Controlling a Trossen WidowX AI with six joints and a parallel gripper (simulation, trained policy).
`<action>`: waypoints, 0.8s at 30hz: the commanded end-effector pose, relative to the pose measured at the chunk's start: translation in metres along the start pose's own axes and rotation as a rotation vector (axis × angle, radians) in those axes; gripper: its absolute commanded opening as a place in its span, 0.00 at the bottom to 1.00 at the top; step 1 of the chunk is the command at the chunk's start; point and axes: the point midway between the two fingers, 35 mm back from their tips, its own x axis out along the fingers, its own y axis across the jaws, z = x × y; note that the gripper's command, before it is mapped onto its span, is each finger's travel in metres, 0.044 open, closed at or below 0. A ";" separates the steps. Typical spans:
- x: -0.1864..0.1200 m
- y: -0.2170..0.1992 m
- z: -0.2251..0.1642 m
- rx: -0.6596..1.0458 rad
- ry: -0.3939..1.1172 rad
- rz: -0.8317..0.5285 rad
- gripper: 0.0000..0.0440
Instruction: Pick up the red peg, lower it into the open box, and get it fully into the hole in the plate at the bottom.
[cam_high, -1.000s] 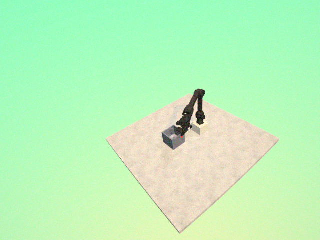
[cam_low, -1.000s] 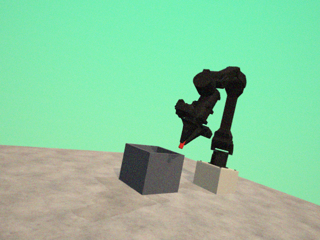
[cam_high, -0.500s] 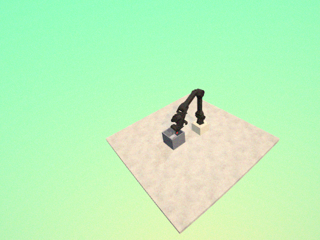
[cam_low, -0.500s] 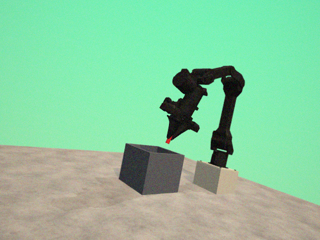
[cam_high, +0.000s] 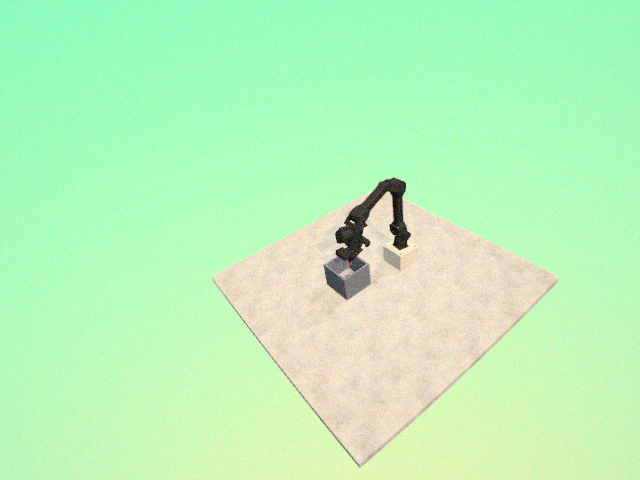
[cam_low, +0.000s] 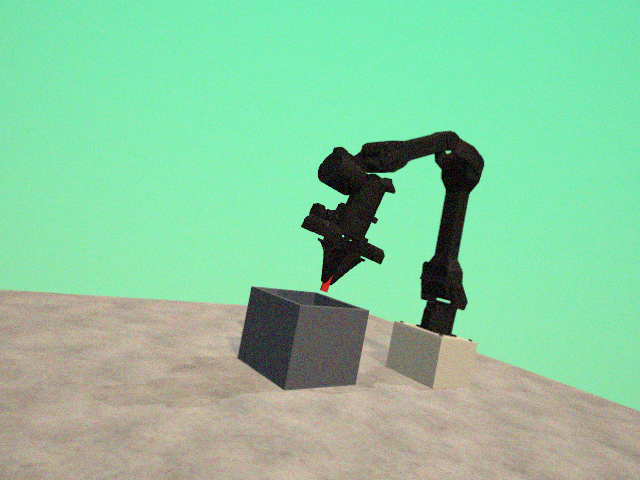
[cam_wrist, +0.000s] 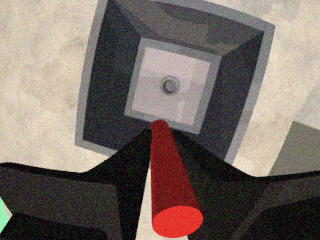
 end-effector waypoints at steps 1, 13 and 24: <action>0.010 -0.004 0.004 -0.006 0.018 -0.029 0.01; 0.042 -0.010 0.010 -0.001 0.078 -0.060 0.07; 0.066 -0.012 0.018 -0.006 0.100 -0.063 0.05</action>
